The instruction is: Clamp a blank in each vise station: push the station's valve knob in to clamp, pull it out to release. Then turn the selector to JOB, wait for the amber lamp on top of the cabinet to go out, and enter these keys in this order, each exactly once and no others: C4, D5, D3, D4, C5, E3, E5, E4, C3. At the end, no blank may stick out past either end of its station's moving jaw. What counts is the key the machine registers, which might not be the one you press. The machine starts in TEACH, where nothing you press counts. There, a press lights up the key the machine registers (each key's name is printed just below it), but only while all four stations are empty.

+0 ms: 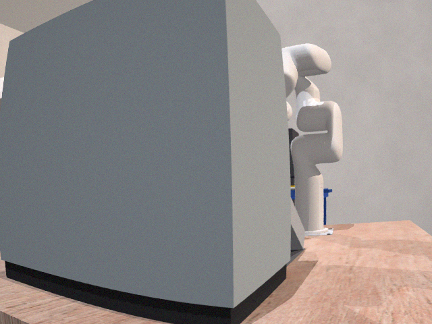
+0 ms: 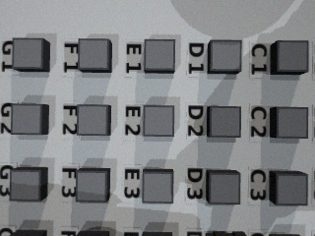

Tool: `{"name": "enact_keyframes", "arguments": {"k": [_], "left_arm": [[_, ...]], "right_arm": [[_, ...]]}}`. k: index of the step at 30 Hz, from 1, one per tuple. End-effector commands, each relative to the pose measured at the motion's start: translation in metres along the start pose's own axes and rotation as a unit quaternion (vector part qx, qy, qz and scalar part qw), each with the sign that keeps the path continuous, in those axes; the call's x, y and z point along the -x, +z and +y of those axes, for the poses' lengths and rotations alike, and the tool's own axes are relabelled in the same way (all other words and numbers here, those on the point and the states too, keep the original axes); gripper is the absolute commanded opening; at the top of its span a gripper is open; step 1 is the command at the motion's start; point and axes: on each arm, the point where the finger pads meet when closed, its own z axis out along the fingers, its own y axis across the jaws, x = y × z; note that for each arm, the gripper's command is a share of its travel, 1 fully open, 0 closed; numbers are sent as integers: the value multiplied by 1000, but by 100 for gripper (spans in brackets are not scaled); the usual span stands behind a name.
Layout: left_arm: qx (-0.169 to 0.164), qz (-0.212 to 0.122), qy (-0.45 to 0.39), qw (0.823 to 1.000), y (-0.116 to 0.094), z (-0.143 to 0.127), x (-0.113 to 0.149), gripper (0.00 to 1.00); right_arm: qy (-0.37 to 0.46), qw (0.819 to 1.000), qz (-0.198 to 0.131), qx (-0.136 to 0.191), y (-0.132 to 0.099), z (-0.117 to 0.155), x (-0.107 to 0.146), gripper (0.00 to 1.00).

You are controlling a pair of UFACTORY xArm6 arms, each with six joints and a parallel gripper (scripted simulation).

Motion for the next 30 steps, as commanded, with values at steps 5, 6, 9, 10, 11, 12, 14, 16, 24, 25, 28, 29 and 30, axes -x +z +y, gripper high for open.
{"name": "enact_keyframes", "arguments": {"k": [5,6,9,10,11,12,14,16,24,25,28,29,30], "left_arm": [[2,0,0,1000,-1,2,0,0],[2,0,0,1000,-1,2,0,0],[2,0,0,1000,0,2,0,0],[2,0,0,1000,0,2,0,0],[2,0,0,1000,0,2,0,0],[2,0,0,1000,0,2,0,0],[2,0,0,1000,1,2,0,0],[2,0,0,1000,2,2,0,0],[2,0,0,1000,7,2,0,0],[2,0,0,1000,8,2,0,0],[2,0,0,1000,8,2,0,0],[2,0,0,1000,8,2,0,0],[2,0,0,1000,9,2,0,0]], "right_arm": [[-2,1000,3,1,-3,-1,-3,100],[-2,1000,3,1,-3,-1,-3,100],[-2,1000,3,1,-3,-1,-3,100],[-2,1000,3,1,-3,-1,-3,100],[-2,1000,3,1,-3,-1,-3,100],[-2,1000,3,1,-3,-1,-3,100],[-2,1000,3,1,-3,-1,-3,100],[-2,1000,3,1,-3,-1,-3,100],[-2,1000,3,1,-3,-1,-3,100],[-2,1000,3,1,-3,-1,-3,100],[-2,1000,3,1,-3,-1,-3,100],[-2,1000,3,1,-3,-1,-3,100],[-2,1000,3,1,-3,-1,-3,100]]}}
